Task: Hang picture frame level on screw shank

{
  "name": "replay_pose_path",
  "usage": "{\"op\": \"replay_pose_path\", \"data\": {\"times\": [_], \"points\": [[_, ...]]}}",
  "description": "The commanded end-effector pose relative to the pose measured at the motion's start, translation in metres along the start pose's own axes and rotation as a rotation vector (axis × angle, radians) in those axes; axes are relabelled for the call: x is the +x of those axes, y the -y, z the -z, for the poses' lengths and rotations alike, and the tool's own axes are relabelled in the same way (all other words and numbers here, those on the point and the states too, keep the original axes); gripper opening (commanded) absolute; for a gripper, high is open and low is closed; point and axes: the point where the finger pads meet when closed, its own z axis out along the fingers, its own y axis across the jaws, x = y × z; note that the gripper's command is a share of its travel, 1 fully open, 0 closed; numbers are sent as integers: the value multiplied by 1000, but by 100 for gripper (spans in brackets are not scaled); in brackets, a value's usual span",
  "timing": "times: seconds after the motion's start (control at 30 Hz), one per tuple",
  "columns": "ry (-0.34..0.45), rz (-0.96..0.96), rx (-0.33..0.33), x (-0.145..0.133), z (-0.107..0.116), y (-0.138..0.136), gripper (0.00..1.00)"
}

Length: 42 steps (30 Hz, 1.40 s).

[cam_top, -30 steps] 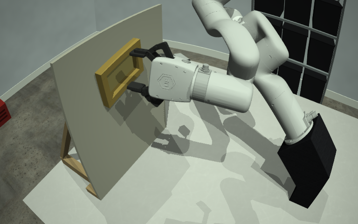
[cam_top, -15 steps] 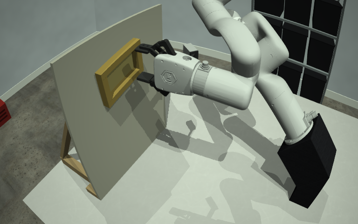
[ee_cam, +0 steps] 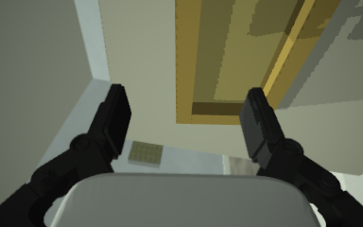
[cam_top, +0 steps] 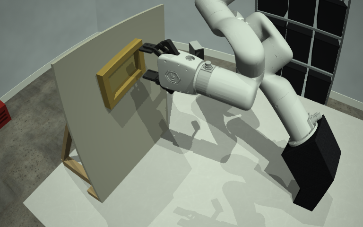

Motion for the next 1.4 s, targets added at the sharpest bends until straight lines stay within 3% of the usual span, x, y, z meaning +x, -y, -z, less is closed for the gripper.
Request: {"op": "replay_pose_path", "data": {"times": [0.0, 0.1, 0.13, 1.37], "points": [[-3, 2, -1, 1, 0, 0, 100], [-3, 2, -1, 1, 0, 0, 100], [-3, 2, -1, 1, 0, 0, 50], [-3, 2, -1, 1, 0, 0, 50]]}}
